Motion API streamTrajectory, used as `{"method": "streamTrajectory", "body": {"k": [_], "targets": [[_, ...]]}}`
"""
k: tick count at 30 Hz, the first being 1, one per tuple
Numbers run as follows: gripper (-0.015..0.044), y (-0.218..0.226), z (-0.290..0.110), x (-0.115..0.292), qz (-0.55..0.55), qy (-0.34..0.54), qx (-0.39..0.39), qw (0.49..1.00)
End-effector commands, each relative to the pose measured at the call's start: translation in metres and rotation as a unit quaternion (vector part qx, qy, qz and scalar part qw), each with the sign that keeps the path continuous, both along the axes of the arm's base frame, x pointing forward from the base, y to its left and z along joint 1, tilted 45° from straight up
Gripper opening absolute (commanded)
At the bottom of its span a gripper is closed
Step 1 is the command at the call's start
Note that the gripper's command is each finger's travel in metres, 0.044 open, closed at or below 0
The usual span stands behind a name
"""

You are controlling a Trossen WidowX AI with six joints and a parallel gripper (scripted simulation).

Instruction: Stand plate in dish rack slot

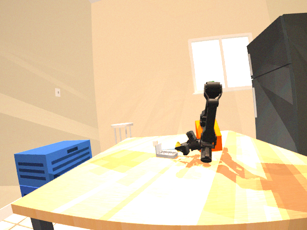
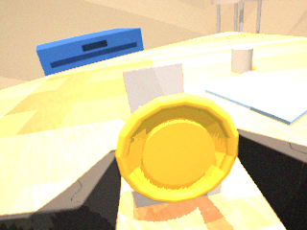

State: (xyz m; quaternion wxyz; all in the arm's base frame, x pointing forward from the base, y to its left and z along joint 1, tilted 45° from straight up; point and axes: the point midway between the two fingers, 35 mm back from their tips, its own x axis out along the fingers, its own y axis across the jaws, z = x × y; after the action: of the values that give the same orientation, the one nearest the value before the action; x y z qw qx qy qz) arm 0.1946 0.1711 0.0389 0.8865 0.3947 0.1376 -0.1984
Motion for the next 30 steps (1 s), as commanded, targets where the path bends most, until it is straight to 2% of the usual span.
{"method": "streamTrajectory", "body": {"k": [1,30], "targets": [[0.0,0.0,0.0,0.001,0.0,-0.004,0.001,1.0],[0.0,-0.014,-0.011,0.035,-0.001,-0.003,0.004,1.0]]}}
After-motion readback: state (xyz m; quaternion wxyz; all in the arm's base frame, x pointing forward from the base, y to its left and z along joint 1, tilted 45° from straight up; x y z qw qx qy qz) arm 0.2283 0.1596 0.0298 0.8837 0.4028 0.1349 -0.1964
